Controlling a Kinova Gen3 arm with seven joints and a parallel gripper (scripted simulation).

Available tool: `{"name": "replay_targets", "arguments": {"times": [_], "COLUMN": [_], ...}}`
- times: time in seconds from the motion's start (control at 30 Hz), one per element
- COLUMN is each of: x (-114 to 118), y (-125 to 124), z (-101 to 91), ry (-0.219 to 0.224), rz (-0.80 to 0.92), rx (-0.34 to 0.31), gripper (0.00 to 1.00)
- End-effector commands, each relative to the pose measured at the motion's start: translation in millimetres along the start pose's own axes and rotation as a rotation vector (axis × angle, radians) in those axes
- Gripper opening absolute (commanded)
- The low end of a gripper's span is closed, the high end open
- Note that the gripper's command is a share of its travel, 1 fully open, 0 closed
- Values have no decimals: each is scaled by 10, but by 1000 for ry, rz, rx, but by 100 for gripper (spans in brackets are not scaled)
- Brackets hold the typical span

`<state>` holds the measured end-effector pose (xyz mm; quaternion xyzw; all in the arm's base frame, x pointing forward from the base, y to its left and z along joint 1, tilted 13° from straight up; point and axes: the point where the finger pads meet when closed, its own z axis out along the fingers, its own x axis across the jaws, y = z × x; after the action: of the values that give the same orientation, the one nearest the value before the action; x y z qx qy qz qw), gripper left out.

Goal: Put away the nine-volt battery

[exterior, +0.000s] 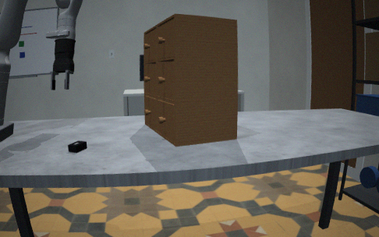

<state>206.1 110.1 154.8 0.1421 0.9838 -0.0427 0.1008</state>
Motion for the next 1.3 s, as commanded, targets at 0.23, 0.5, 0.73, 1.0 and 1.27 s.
{"name": "replay_targets", "arguments": {"times": [0.23,0.5,0.73,1.0,1.27], "x": [-1,-1,-94,-770,-1314], "y": [3,3,-12,-287,-822], "z": [-2,-2,-49,-446,-921], "ry": [-1,-1,-2,-3,14], "rz": [0,0,42,365,685], "rx": [-1,-1,2,16,11], "gripper": [100,100,100,100,100]}}
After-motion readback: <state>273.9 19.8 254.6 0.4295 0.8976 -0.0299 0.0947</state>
